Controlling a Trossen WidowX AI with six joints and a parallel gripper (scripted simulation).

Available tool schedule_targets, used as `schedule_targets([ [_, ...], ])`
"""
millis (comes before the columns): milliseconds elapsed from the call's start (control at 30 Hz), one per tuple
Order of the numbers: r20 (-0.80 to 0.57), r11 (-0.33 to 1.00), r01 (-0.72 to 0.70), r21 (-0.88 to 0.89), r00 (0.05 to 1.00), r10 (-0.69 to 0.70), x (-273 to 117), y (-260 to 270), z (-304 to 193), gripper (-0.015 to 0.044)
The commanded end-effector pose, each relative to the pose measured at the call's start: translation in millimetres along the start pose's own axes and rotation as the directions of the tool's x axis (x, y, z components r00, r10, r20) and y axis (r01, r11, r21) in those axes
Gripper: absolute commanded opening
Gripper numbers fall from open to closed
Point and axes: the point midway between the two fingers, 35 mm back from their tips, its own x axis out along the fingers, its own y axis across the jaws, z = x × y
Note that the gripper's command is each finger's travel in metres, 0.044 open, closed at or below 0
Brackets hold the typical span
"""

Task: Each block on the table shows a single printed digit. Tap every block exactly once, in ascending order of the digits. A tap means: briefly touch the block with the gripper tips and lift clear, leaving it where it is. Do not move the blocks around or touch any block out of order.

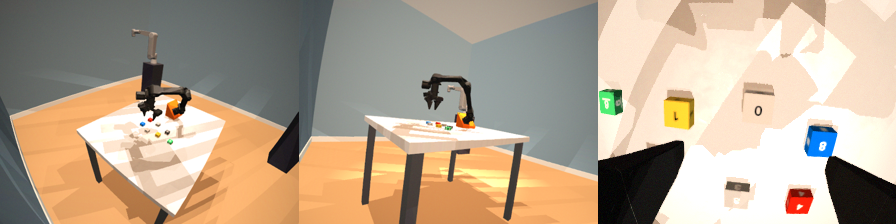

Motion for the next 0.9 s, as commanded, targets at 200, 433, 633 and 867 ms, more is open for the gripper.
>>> schedule_targets([
  [200,0.003,1.000,0.003,-0.006,1.000,-0.003,-1.5,-0.2,0.8,0.0400],
  [433,0.002,1.000,0.008,-0.006,1.000,-0.008,-2.4,-76.1,-31.4,0.0400],
  [633,0.002,1.000,0.008,-0.006,1.000,-0.008,-2.3,-79.2,-33.1,0.0400],
  [867,0.002,1.000,0.008,-0.006,1.000,-0.008,-2.3,-79.2,-33.1,0.0400],
])
